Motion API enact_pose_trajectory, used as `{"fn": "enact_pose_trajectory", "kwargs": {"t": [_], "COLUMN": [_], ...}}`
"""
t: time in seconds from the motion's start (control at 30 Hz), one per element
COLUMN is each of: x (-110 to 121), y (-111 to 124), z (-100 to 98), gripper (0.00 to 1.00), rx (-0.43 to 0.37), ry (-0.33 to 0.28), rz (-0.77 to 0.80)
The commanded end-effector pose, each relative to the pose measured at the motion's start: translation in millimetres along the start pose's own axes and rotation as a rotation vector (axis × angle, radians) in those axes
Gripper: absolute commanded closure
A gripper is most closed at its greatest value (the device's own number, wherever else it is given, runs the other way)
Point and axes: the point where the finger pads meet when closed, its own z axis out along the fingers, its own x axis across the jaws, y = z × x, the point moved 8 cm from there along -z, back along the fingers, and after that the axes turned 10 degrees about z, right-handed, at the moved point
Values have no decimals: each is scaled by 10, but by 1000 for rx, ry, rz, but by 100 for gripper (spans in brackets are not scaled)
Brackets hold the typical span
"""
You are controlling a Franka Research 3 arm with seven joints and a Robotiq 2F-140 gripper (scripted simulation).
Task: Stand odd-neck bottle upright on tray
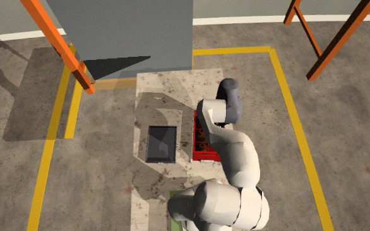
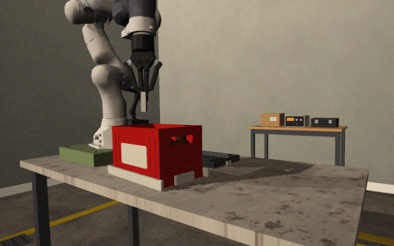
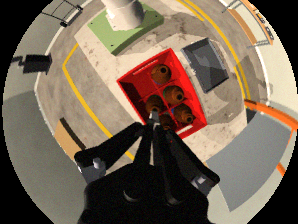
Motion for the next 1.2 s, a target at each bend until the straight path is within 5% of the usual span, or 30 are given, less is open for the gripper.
{"fn": "enact_pose_trajectory", "kwargs": {"t": [0.0,0.7,0.73,1.17], "x": [3,35,35,35], "y": [-1,3,3,3], "z": [-5,-5,-5,-5], "gripper": [90,90,56,56], "rx": [0,1,1,1], "ry": [5,5,5,5], "rz": [7,7,7,7]}}
